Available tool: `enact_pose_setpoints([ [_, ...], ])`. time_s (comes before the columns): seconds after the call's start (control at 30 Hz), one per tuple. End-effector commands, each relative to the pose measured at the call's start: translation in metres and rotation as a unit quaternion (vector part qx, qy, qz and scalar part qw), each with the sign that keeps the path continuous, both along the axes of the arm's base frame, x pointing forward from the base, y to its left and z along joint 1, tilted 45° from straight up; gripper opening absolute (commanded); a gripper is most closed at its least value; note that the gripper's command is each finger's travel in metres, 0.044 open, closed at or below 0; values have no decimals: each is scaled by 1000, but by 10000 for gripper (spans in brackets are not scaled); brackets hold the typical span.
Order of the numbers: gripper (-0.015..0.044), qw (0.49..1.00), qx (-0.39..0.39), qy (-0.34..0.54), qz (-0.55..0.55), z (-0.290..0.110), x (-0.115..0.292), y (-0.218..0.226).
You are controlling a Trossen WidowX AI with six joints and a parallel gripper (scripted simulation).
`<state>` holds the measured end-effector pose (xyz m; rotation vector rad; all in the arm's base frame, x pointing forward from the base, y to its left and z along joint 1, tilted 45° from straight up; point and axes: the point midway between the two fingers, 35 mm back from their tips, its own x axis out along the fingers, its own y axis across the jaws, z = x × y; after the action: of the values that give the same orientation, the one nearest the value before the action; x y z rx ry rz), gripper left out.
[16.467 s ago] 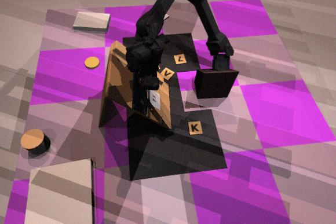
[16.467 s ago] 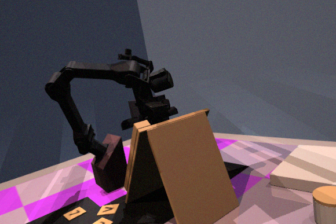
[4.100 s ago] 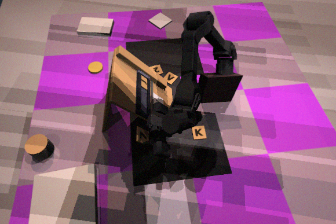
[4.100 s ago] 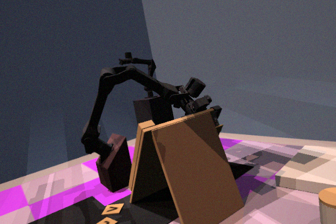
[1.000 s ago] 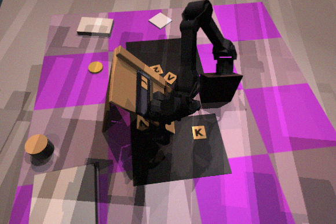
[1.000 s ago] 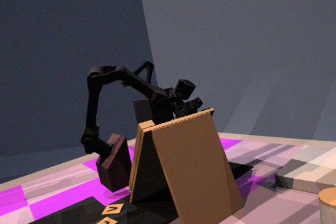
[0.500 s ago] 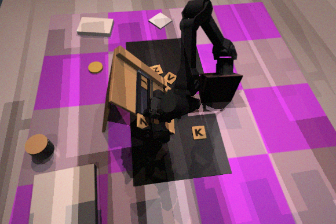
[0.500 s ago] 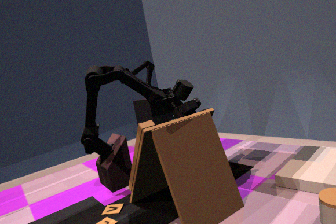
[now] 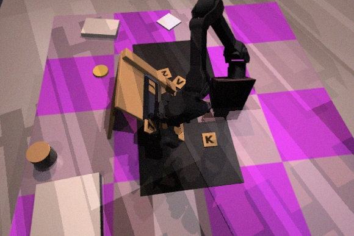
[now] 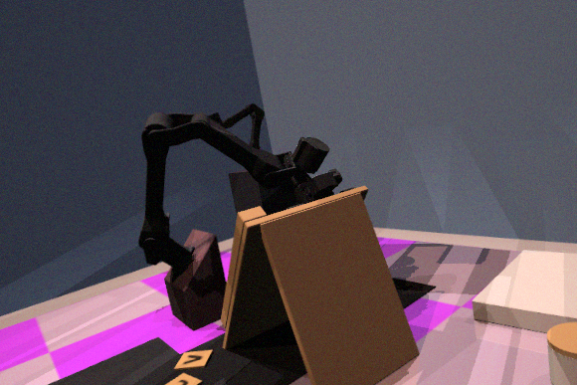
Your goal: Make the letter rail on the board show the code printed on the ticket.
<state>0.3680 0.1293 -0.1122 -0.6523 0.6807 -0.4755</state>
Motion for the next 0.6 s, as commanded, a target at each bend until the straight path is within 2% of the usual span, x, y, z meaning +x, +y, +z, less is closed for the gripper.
enact_pose_setpoints([
  [0.0, 0, 1000, -1, 3, 1, 1, -1, -2],
  [0.57, 0, 1000, -2, 3, 1, 7, -3, -9],
])
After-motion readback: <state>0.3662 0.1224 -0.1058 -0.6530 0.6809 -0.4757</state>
